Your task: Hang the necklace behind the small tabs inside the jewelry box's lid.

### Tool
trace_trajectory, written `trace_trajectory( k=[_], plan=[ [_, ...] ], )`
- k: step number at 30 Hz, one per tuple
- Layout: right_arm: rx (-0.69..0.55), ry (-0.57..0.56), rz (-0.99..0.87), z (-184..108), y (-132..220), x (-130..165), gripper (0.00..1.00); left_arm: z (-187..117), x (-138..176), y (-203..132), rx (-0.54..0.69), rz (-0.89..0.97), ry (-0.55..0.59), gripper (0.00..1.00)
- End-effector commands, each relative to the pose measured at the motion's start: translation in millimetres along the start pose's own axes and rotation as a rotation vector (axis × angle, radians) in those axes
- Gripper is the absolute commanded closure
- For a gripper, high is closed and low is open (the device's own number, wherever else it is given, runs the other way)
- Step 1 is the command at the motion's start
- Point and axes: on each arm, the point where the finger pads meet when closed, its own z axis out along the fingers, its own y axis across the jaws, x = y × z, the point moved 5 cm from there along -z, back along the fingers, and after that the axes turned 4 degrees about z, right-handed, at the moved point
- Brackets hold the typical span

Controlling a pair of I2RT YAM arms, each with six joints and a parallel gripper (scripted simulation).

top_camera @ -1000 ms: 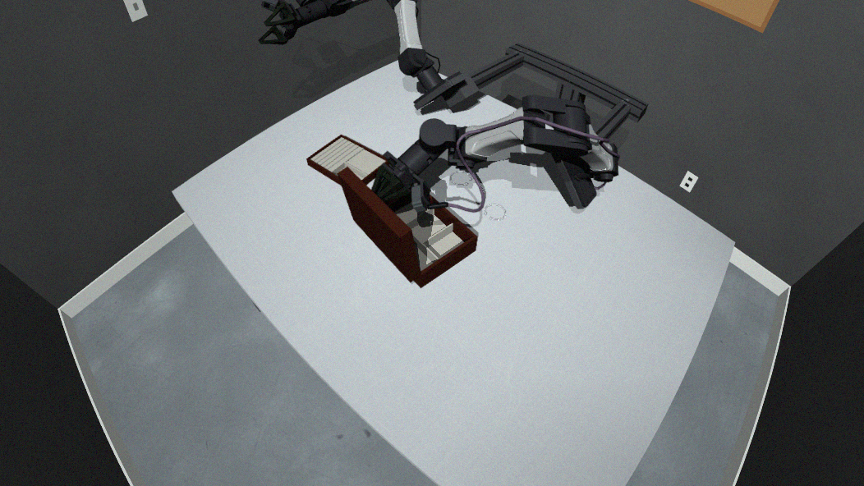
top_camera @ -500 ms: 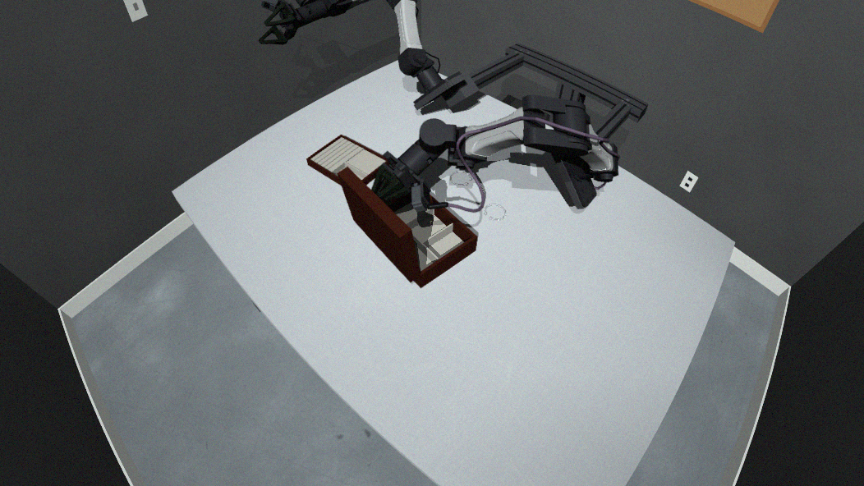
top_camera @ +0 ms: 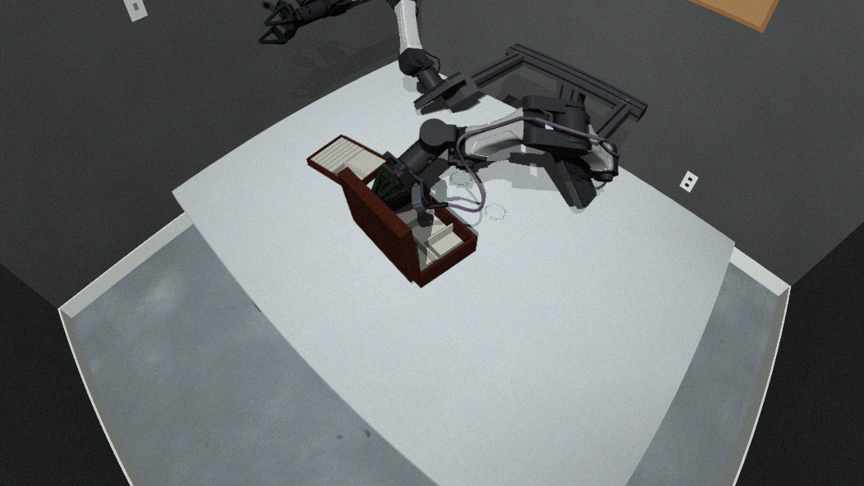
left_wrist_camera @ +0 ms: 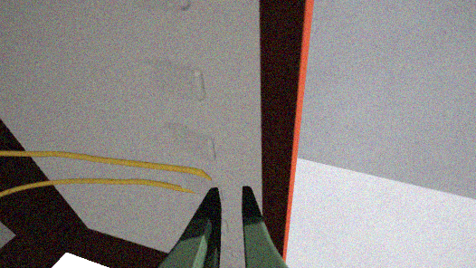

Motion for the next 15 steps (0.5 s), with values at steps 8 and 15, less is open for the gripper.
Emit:
trace_trajectory(
  k=[8, 15],
  plan=[
    [-0.007, -0.029, -0.001, -2.3, 1.9, -10.4, 0.00, 5.0, -3.6, -19.6, 0.054, -0.058, -0.009, 0.93],
    [-0.007, -0.029, -0.001, -2.3, 1.9, -10.4, 0.00, 3.1, -2.8, -23.1, 0.061, -0.059, -0.007, 0.93]
  ],
)
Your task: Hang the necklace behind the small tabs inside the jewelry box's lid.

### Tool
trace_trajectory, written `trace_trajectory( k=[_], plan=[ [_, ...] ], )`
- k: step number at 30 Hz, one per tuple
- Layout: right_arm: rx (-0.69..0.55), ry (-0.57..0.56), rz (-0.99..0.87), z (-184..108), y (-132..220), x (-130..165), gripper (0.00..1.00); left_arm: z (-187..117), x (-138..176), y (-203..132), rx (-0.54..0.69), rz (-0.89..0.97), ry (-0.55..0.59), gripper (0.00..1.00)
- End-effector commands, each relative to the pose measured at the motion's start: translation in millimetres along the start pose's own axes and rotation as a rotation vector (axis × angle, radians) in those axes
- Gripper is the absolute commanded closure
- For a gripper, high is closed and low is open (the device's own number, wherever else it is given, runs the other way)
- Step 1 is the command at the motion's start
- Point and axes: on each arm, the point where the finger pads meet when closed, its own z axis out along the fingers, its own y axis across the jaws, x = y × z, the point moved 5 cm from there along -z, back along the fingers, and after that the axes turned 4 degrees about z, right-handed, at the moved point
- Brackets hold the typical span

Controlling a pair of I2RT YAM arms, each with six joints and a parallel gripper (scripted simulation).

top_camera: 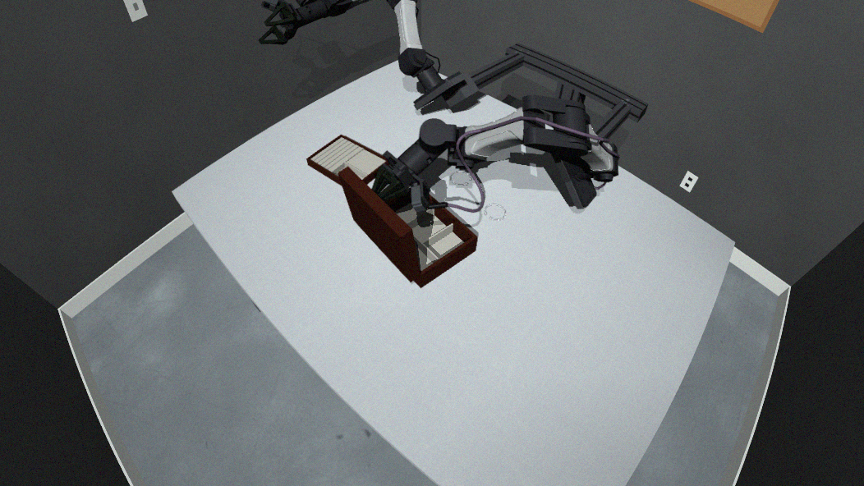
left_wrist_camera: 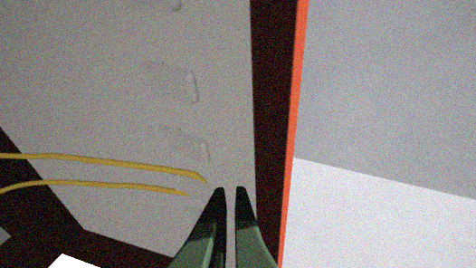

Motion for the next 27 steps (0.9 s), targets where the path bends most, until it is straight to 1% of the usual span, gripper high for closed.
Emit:
trace_trajectory(
  k=[1, 4, 6, 7, 8, 18, 20, 22, 23, 27],
  plan=[
    [-0.007, -0.029, -0.001, -2, 2, -10, 0.00, 2, -3, -22, 0.056, -0.054, -0.008, 0.93],
    [-0.007, -0.029, -0.001, -2, 2, -10, 0.00, 2, -2, -19, 0.045, -0.045, -0.007, 0.93],
    [-0.007, -0.029, -0.001, -2, 2, -10, 0.00, 1, -2, -23, 0.059, -0.054, -0.007, 0.93],
    [-0.007, -0.029, -0.001, -2, 2, -10, 0.00, -6, -7, -36, 0.072, -0.070, -0.027, 0.93],
    [-0.007, -0.029, -0.001, -2, 2, -10, 0.00, -12, -4, -20, 0.045, -0.037, -0.012, 0.93],
    [-0.007, -0.029, -0.001, -2, 2, -10, 0.00, -27, -4, -19, 0.043, -0.039, -0.013, 0.93],
    [-0.007, -0.029, -0.001, -2, 2, -10, 0.00, -27, -4, -19, 0.043, -0.039, -0.013, 0.93],
    [-0.007, -0.029, -0.001, -2, 2, -10, 0.00, -21, -10, -11, 0.013, -0.032, -0.020, 0.93],
    [-0.007, -0.029, -0.001, -2, 2, -10, 0.00, -30, -3, -17, 0.035, -0.025, -0.006, 0.93],
    [-0.007, -0.029, -0.001, -2, 2, -10, 0.00, -36, -4, -16, 0.033, -0.027, -0.008, 0.93]
  ],
)
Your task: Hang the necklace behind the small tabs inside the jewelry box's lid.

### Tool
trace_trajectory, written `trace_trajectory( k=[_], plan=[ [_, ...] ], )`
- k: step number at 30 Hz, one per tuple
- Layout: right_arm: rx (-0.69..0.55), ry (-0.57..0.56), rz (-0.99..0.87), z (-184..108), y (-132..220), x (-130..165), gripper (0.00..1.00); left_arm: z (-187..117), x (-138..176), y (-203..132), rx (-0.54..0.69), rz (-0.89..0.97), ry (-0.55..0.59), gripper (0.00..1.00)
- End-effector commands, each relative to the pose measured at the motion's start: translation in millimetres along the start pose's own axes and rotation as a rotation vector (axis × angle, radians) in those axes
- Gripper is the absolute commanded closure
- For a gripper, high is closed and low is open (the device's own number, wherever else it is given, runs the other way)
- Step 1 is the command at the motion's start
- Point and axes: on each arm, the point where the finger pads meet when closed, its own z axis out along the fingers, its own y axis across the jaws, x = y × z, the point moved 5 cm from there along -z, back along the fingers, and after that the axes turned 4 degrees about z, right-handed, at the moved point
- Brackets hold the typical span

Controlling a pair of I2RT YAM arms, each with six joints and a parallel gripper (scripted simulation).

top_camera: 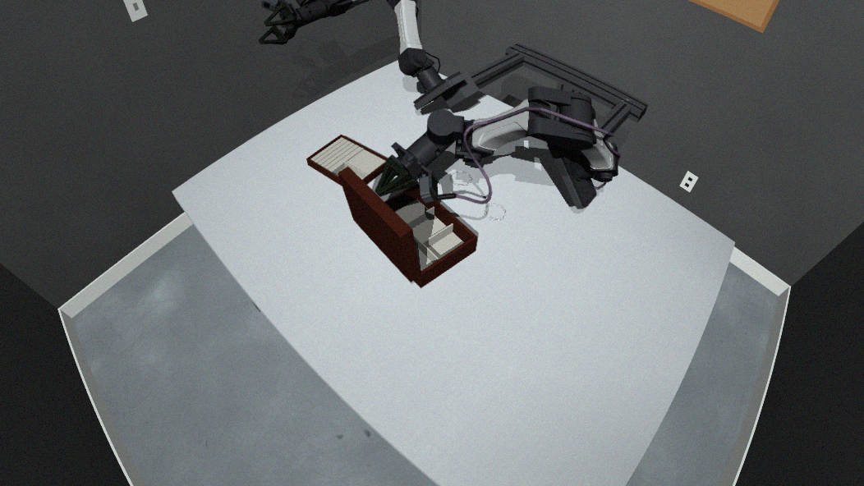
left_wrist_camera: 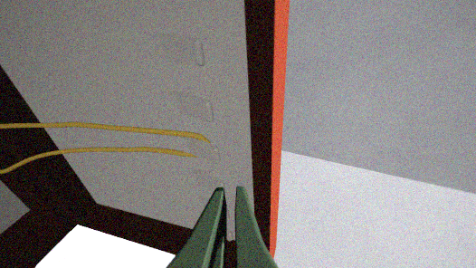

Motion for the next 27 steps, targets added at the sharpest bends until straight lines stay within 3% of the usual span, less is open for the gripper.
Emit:
trace_trajectory(
  k=[1, 27],
  plan=[
    [-0.007, -0.029, -0.001, -2, 2, -10, 0.00, -13, -5, -16, 0.030, -0.034, -0.015, 0.93],
    [-0.007, -0.029, -0.001, -2, 2, -10, 0.00, -45, -4, -11, 0.011, -0.012, -0.008, 0.93]
  ],
)
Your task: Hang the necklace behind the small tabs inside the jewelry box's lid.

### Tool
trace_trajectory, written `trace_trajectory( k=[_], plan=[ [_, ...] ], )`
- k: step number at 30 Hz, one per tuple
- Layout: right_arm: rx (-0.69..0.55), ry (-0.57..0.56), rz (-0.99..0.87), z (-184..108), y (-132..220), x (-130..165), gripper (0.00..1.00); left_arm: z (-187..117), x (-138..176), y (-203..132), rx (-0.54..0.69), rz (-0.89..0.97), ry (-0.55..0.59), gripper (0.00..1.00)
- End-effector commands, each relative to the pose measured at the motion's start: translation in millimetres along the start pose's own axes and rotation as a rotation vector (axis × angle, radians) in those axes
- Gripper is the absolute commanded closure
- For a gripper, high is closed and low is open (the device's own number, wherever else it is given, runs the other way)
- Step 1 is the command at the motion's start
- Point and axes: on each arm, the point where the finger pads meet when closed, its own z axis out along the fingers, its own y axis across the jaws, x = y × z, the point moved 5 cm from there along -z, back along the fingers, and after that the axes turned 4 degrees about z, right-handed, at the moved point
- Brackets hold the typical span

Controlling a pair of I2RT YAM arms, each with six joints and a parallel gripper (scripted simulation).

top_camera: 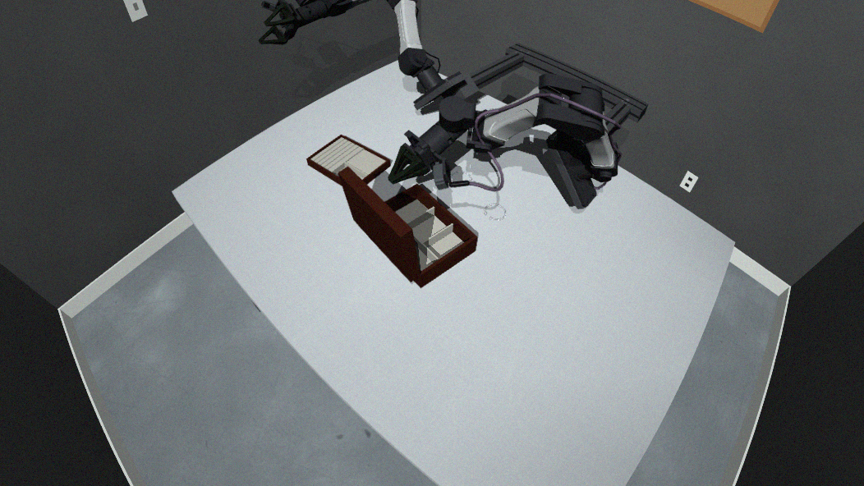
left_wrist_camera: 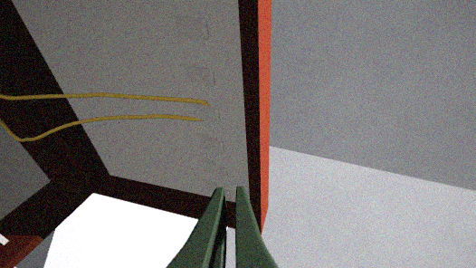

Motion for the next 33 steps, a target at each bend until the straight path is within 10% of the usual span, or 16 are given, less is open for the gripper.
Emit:
trace_trajectory(
  k=[1, 28, 33],
  plan=[
    [-0.007, -0.029, -0.001, -2, 2, -10, 0.00, -5, -6, -10, 0.001, -0.021, -0.014, 0.93],
    [-0.007, -0.029, -0.001, -2, 2, -10, 0.00, -4, -1, 7, -0.026, 0.019, 0.006, 1.00],
    [-0.009, -0.026, 0.001, -2, 2, -9, 0.00, 5, -25, -33, 0.021, 0.006, 0.009, 1.00]
  ],
)
